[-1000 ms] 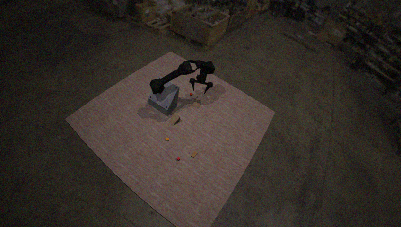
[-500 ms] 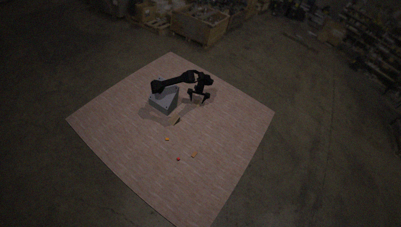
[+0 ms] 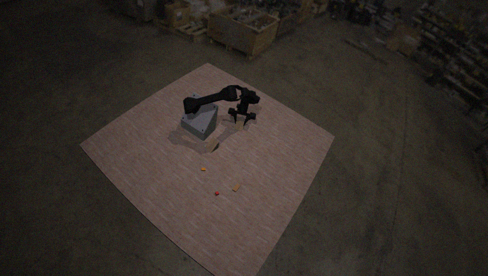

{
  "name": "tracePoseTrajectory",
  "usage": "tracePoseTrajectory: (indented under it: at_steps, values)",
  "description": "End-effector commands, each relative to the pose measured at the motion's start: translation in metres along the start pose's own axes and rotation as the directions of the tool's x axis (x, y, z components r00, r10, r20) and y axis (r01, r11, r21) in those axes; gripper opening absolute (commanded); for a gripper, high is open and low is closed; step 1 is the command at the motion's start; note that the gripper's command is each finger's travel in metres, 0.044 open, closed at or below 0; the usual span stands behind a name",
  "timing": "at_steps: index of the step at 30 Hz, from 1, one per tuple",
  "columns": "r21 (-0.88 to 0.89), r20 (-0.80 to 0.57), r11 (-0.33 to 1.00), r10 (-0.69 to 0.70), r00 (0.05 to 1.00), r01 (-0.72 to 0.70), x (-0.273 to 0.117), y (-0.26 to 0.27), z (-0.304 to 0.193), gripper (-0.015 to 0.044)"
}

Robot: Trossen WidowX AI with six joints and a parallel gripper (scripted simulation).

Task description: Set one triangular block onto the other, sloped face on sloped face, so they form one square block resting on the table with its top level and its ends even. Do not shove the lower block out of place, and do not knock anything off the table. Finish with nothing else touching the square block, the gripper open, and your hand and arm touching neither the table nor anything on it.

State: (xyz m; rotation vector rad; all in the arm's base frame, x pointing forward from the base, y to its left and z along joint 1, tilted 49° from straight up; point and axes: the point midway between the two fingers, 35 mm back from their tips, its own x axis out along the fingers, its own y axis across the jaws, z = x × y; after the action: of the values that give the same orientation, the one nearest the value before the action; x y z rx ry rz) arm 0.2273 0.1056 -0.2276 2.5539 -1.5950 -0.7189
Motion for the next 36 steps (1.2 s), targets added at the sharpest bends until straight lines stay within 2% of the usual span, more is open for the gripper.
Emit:
tracePoseTrajectory:
  at_steps: [1, 2, 10, 28, 36]
  values:
    - [0.001, 0.001, 1.000, 0.001, 1.000, -0.001, 0.000, 0.000, 0.000, 0.0223]
    - [0.001, 0.001, 1.000, 0.001, 1.000, -0.001, 0.000, 0.000, 0.000, 0.0216]
    - [0.000, 0.003, 1.000, -0.001, 1.000, 0.001, -0.014, -0.002, -0.005, 0.0006]
    - [-0.001, 0.005, 1.000, -0.001, 1.000, 0.001, -0.091, 0.000, -0.036, 0.0000]
    - [-0.003, 0.005, 1.000, 0.000, 1.000, 0.000, -0.090, 0.000, -0.036, 0.0000]
